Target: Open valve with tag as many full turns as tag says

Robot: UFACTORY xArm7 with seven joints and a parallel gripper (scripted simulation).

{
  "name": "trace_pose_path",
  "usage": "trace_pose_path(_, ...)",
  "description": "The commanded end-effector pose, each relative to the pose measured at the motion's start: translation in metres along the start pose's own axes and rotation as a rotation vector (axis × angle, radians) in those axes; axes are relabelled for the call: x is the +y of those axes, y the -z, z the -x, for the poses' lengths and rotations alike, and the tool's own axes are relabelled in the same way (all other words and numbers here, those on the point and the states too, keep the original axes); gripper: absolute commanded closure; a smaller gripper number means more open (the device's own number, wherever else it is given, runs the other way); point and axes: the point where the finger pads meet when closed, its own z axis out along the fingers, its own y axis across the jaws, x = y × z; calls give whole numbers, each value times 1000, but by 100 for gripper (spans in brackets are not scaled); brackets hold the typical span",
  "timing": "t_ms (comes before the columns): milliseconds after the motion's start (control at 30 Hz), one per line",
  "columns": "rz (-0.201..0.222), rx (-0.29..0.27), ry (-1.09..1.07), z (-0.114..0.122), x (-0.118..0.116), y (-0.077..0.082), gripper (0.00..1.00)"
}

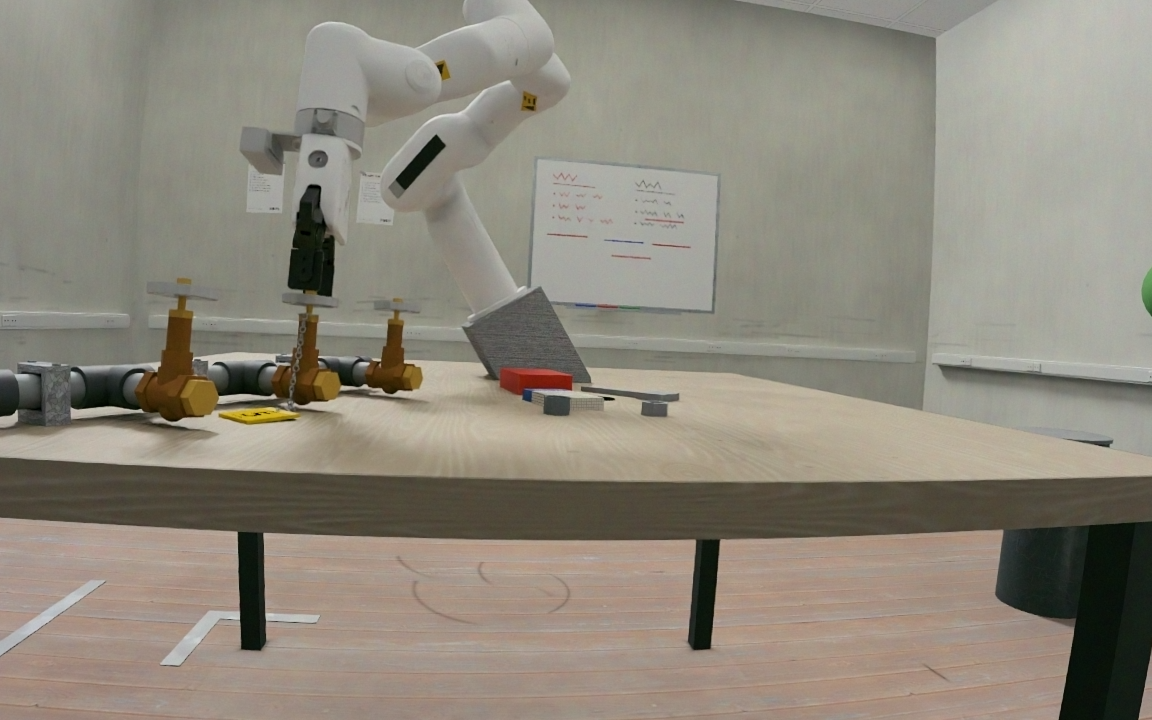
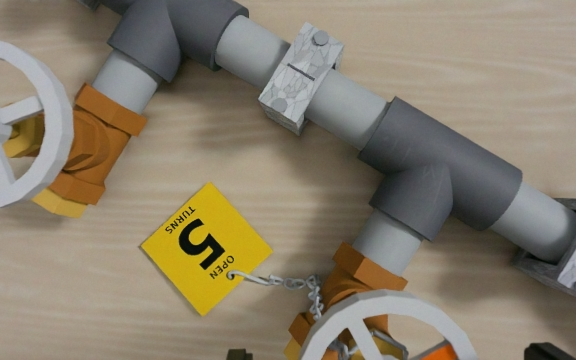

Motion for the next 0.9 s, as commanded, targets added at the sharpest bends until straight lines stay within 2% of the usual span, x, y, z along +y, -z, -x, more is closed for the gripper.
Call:
trace_pose_path(0,-6,2,0,-1,-2,12,0)
trace_pose_path(500,-6,2,0,-1,-1,40,0)
trace_pose_path(867,-6,2,1,-1,0,46,0)
